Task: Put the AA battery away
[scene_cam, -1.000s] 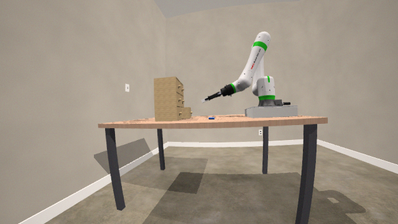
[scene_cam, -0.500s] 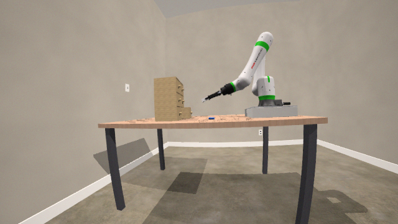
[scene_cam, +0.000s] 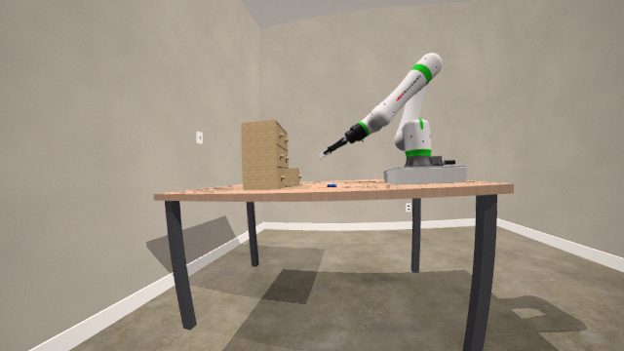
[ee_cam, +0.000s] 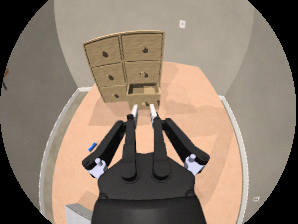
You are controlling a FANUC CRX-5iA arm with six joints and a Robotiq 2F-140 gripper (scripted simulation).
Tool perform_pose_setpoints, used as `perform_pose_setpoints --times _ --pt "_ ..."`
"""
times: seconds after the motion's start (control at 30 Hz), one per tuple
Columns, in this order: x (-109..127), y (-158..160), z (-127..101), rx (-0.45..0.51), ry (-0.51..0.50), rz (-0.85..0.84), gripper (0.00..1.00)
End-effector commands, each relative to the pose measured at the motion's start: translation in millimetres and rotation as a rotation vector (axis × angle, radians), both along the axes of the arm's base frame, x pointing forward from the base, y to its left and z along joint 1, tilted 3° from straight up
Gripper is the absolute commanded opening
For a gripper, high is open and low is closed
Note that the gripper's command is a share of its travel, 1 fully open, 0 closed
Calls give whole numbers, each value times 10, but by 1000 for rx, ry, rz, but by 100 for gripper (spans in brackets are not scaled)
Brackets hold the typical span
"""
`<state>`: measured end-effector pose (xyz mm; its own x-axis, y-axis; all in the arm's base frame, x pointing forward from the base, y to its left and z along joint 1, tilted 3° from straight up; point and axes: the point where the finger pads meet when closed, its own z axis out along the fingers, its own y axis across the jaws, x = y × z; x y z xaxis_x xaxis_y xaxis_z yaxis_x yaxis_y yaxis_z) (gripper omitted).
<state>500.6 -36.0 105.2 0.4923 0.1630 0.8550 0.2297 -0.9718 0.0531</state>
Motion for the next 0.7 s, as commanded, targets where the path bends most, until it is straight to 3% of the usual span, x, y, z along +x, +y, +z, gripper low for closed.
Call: perform_pose_setpoints --times 0.0,0.2,0.33,0.4,0.67 --pt "-48 -4 57 -13 59 -2 20" --pt "-110 -18 122 -32 135 -7 20" --pt "-210 -37 227 -61 256 -14 20" --pt "-210 -37 227 -61 256 -14 20" --pt "-435 -78 462 -125 528 -29 20"
